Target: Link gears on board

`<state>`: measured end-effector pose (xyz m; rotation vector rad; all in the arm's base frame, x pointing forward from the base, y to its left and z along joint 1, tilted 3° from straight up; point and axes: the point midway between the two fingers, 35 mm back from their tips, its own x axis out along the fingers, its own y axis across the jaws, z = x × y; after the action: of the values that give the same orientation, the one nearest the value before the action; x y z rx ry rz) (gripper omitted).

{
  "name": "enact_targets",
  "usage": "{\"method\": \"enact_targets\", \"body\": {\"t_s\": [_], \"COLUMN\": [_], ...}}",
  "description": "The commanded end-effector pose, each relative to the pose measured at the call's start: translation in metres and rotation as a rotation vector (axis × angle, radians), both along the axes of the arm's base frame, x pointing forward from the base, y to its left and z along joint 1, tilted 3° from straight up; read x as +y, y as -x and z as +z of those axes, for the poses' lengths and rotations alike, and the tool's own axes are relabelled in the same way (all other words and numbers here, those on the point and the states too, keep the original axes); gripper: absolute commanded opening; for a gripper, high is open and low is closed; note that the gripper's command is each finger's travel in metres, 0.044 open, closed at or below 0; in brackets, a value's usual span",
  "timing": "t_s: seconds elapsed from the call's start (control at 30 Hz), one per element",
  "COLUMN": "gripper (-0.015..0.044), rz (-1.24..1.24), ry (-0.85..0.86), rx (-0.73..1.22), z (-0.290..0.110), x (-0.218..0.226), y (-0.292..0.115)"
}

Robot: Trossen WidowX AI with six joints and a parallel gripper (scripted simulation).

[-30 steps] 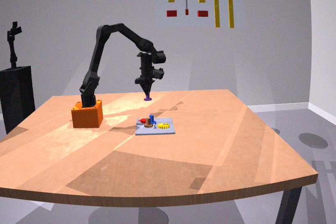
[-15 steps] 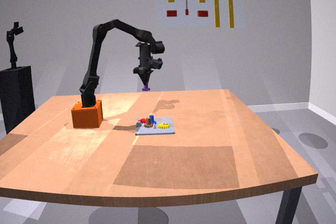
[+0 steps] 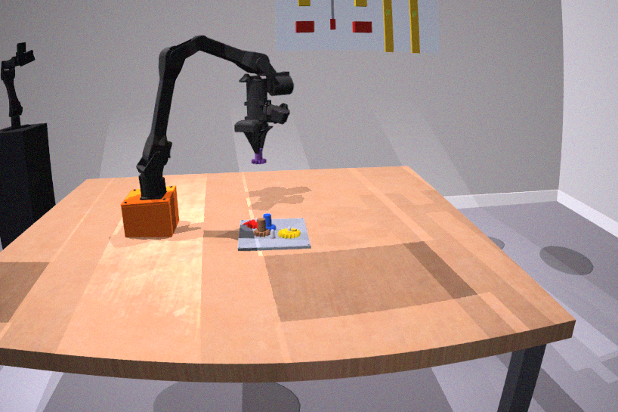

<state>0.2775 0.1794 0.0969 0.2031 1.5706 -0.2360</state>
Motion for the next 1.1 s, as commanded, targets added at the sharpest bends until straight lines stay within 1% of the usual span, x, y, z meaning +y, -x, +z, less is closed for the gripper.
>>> {"method": "enact_targets", "body": {"t_s": [0.0,1.07], "gripper": [0.0,0.0], "rz": [0.004,0.002], "ry": [-0.001,0.012], "rx": [0.003,0.001], "z": [-0.003,-0.028], "x": [-0.008,-0.081], "y": [-0.005,-0.039]}}
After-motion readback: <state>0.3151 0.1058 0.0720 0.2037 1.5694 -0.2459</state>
